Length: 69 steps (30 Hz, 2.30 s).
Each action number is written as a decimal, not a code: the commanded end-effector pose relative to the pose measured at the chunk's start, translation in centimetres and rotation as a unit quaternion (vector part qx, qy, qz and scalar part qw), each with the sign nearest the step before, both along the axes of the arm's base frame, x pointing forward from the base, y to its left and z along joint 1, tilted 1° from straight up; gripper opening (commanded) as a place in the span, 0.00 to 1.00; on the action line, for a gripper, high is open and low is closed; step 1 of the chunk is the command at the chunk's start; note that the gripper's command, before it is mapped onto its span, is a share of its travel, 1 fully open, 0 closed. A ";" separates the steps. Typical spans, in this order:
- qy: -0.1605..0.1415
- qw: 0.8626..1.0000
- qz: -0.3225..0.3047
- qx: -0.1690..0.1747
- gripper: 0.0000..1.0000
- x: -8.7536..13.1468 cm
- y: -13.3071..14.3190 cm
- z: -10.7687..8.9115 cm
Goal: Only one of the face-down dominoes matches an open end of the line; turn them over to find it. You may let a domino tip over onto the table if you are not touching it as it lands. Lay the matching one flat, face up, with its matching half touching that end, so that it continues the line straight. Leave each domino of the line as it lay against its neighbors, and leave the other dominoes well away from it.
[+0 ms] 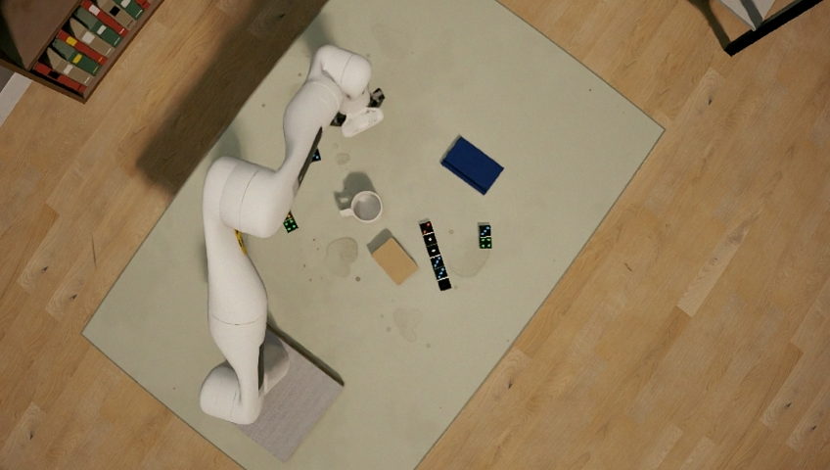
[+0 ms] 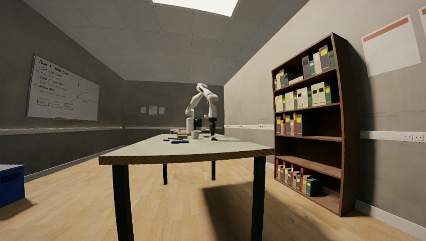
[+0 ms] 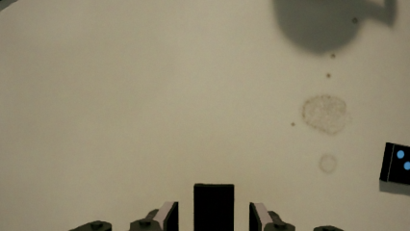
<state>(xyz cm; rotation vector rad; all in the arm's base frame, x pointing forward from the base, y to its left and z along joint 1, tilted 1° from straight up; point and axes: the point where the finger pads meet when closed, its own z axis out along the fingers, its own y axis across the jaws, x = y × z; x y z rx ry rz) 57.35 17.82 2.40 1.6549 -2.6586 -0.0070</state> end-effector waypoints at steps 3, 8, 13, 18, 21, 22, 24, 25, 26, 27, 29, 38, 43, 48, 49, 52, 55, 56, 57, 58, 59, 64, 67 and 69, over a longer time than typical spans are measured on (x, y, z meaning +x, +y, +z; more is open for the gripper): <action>-0.001 1.000 0.000 0.000 0.49 0.1 0.0 -0.8; -0.001 1.000 0.000 0.000 0.49 0.1 0.0 -1.6; -0.001 1.000 0.000 0.000 0.49 0.1 0.0 -2.1; -0.001 1.000 0.000 0.000 0.49 0.1 0.0 -2.3; -0.001 1.000 0.000 0.000 0.49 0.1 0.0 -2.4; -0.001 1.000 0.000 0.000 0.49 0.1 0.0 -2.4; -0.001 1.000 0.000 0.000 0.49 0.1 0.0 -2.4; -0.001 1.000 0.000 0.000 0.49 0.1 0.0 -2.4; -0.001 1.000 0.000 0.000 0.49 0.1 0.0 -2.4; -0.001 1.000 0.000 0.000 0.49 0.1 0.0 -2.4; -0.001 1.000 0.000 0.000 0.49 0.1 0.0 -2.4; -0.001 1.000 0.000 0.000 0.49 0.1 0.0 -2.4; -0.001 1.000 0.000 0.000 0.49 0.1 0.0 -2.4; -0.001 1.000 0.000 0.000 0.49 0.1 0.0 -2.4; -0.001 1.000 0.000 0.000 0.49 0.1 0.0 -2.4; -0.001 1.000 0.000 0.000 0.49 0.1 0.0 -2.4; -0.001 1.000 0.000 0.000 0.49 0.1 0.0 -2.4; -0.001 1.000 0.000 0.000 0.49 0.1 0.0 -2.4; -0.001 1.000 0.000 0.000 0.49 0.1 0.0 -2.4; -0.001 1.000 0.000 0.000 0.49 0.1 0.0 -2.4; -0.001 1.000 0.000 0.000 0.49 0.1 0.0 -2.4; -0.001 1.000 0.000 0.000 0.49 0.1 0.0 -2.4; -0.001 1.000 0.000 0.000 0.49 0.1 0.0 -2.4; -0.001 1.000 0.000 0.000 0.49 0.1 0.0 -2.4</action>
